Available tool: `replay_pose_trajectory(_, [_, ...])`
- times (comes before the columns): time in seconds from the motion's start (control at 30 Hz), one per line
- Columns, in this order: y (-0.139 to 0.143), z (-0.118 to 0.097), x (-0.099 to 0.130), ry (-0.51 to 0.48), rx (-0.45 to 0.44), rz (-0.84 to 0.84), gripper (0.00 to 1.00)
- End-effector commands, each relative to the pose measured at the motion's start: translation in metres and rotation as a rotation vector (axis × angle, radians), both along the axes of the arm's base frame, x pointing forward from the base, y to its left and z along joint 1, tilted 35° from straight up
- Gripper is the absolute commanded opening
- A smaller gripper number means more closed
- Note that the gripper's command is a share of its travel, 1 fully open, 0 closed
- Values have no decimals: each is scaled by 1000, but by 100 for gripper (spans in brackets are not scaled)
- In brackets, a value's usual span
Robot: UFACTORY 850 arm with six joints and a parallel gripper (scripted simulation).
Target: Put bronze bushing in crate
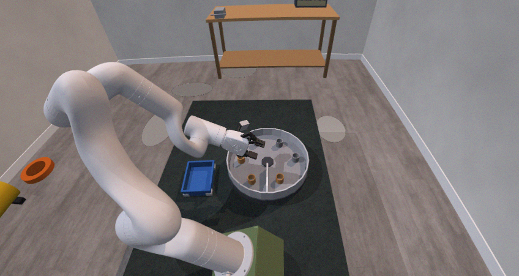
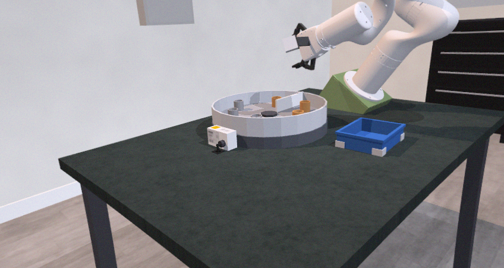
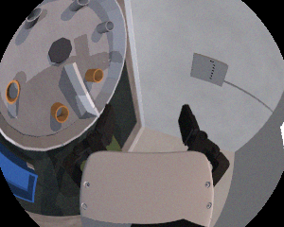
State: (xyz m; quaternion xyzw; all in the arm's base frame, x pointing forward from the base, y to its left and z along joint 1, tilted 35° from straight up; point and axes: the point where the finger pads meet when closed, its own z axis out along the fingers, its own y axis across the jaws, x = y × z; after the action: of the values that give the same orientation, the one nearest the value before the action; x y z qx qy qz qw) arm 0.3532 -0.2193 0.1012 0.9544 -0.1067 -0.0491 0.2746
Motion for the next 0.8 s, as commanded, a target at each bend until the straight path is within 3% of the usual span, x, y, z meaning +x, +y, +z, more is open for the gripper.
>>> replay_pose_trajectory(0.0, [0, 0, 0, -1, -1, 0, 100])
replay_pose_trajectory(0.6, [-1, 0, 1, -2, 2, 2, 100])
replay_pose_trajectory(0.77, [-6, -13, 18, -42, 86, 82, 100])
